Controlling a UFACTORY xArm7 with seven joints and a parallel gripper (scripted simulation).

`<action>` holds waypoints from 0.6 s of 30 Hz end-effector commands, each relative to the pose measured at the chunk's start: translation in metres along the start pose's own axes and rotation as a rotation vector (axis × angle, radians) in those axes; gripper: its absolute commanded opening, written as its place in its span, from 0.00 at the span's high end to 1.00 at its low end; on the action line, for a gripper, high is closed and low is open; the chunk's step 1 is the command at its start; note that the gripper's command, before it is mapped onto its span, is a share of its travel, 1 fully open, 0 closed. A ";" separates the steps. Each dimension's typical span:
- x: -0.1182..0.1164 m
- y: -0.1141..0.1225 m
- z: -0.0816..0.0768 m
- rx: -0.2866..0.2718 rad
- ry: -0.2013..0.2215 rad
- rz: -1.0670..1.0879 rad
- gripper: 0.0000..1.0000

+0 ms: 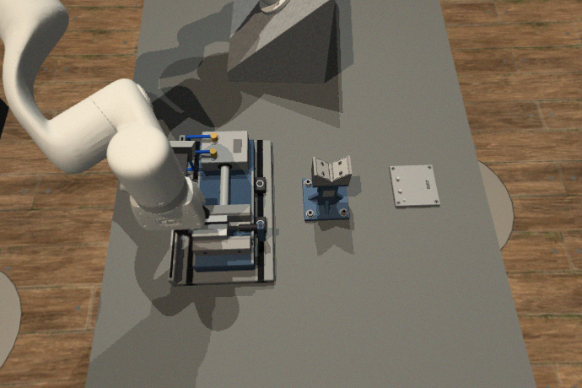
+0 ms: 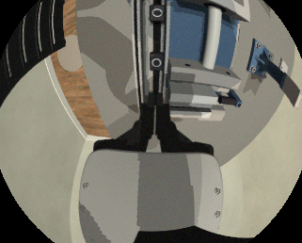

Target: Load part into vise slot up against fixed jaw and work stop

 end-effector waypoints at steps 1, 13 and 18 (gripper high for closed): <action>0.001 0.001 -0.001 -0.005 0.002 0.000 1.00; 0.001 0.001 0.000 -0.005 0.002 0.000 1.00; 0.001 0.001 0.001 -0.005 0.002 0.000 1.00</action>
Point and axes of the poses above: the point where the finger pads meet when closed, its own z axis out along the fingers, its own x axis across the jaws, y = z × x, the point moved 9 cm from there along -z, back along the fingers, and after that the axes turned 15 degrees about z, right-handed, at the moved point
